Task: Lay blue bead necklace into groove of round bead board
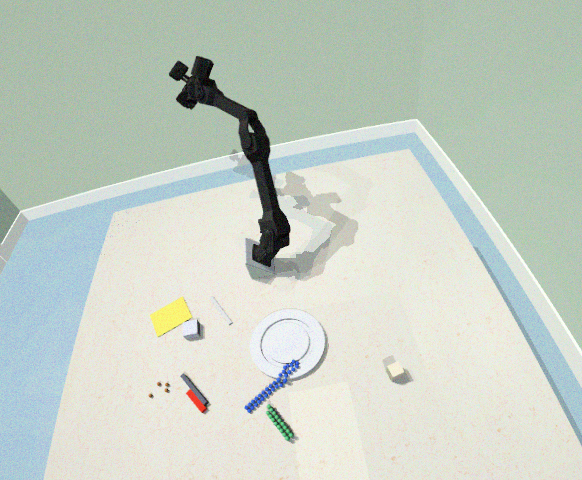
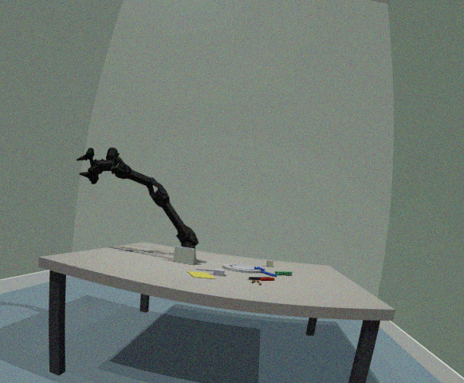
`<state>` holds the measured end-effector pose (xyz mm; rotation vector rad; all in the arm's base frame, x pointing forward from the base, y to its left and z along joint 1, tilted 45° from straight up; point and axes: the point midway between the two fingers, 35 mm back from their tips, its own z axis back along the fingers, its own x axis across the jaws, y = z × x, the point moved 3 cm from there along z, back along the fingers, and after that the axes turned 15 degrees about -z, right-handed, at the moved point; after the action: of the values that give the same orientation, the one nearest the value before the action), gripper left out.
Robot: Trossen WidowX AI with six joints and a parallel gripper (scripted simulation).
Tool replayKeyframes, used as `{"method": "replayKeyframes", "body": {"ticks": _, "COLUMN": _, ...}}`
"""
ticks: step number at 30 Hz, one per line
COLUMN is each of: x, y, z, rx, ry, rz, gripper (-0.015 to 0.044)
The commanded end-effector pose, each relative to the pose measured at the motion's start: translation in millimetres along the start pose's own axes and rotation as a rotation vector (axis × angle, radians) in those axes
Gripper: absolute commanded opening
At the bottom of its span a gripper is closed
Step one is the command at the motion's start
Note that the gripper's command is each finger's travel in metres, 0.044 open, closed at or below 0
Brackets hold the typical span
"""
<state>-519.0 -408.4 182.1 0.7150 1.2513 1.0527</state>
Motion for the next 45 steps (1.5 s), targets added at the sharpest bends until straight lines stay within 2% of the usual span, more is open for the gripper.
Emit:
{"method": "replayKeyframes", "body": {"ticks": 1, "x": -1, "y": -1, "z": 1, "rx": -0.002, "ry": 0.002, "rz": 0.0, "gripper": 0.0374}}
{"method": "replayKeyframes", "body": {"ticks": 8, "x": -30, "y": -27, "z": 26, "rx": -0.08, "ry": 0.07, "rz": 0.013, "gripper": 0.02}}
{"method": "replayKeyframes", "body": {"ticks": 28, "x": -101, "y": -108, "z": 120, "rx": -0.338, "ry": 0.267, "rz": 0.057, "gripper": 0.02}}
{"method": "replayKeyframes", "body": {"ticks": 45, "x": -140, "y": -173, "z": 219, "rx": -0.572, "ry": 0.404, "rz": 0.115, "gripper": 0.02}}
